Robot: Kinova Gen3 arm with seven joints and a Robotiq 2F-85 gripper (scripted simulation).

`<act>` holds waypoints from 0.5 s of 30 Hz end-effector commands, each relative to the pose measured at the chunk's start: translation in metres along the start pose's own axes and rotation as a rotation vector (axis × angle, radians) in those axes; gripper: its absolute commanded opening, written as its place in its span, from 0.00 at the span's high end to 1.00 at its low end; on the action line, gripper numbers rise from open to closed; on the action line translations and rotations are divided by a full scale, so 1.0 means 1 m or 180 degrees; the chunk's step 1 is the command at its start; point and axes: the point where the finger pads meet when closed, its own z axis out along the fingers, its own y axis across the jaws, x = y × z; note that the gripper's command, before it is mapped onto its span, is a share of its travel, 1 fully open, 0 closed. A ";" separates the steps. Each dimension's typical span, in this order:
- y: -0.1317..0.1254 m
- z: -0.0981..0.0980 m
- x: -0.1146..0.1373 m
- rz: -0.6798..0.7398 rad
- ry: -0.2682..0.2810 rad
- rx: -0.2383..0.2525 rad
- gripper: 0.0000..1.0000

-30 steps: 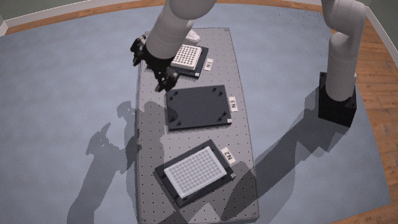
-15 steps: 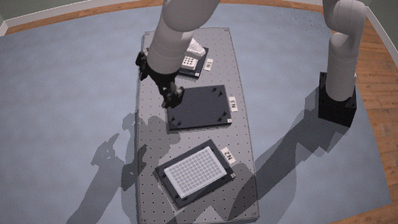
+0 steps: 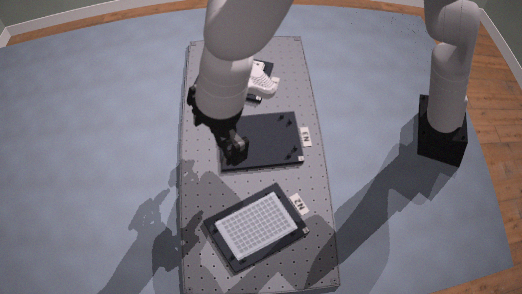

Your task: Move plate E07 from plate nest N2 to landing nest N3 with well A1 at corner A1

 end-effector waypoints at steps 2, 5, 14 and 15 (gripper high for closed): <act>0.009 0.000 -0.003 0.0020 0.0027 -0.0040 0.00; 0.019 0.000 -0.005 0.0080 0.0069 -0.0101 0.00; 0.048 0.000 -0.008 0.0258 0.0198 -0.0285 0.00; 0.052 0.001 -0.009 0.0278 0.0212 -0.0306 0.00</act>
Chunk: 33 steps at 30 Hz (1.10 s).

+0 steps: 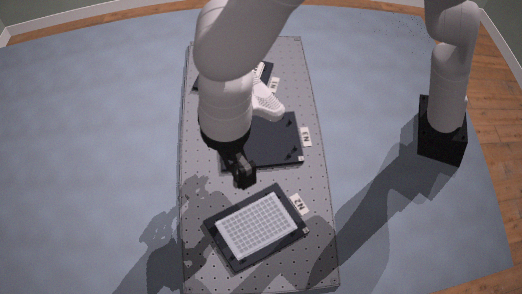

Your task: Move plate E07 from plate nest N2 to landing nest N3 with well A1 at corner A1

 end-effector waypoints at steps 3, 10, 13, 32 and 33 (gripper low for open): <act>0.008 0.001 -0.002 0.0019 0.0029 -0.0035 0.00; 0.031 0.004 -0.003 0.0132 0.0110 -0.0151 0.00; 0.041 0.005 -0.004 0.0132 0.0110 -0.0151 0.00; 0.098 0.010 -0.006 0.0132 0.0110 -0.0152 0.00; 0.101 0.010 -0.006 0.0132 0.0110 -0.0152 0.00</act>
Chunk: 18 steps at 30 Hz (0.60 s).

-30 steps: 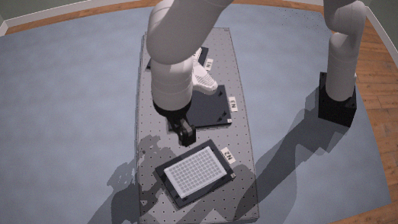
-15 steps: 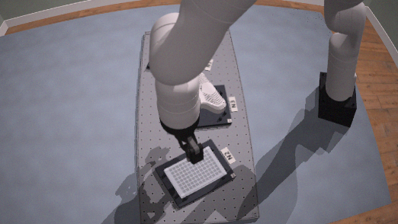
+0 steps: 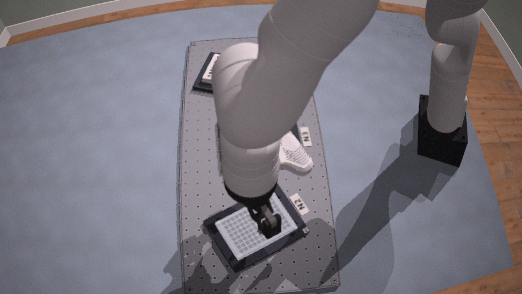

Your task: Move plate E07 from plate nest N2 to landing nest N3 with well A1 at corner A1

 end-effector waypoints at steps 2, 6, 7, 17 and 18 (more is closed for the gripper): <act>0.014 0.001 0.000 -0.0054 0.0002 0.0002 0.00; 0.019 0.002 0.000 -0.0054 0.0002 0.0002 0.00; 0.019 0.002 0.000 -0.0054 0.0002 0.0002 0.00; 0.019 0.002 0.000 -0.0054 0.0002 0.0002 0.00; 0.018 0.002 0.000 -0.0054 0.0002 0.0002 0.00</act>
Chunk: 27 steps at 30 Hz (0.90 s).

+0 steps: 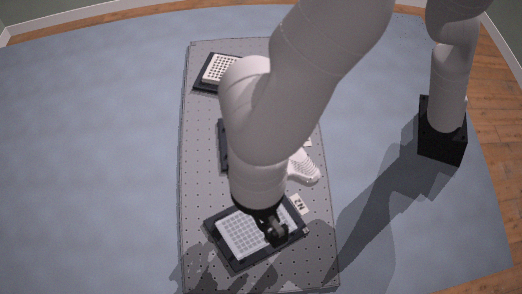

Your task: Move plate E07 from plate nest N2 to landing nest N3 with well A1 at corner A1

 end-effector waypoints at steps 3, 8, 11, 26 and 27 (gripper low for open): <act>0.000 0.001 0.000 0.0000 -0.0004 -0.0002 0.00; 0.000 0.007 0.000 0.0000 -0.0004 -0.0002 0.00; 0.000 0.011 0.000 0.0000 -0.0004 -0.0002 0.00; -0.001 0.015 0.000 0.0000 -0.0004 -0.0002 0.00; -0.001 0.015 0.000 0.0000 -0.0005 -0.0002 0.00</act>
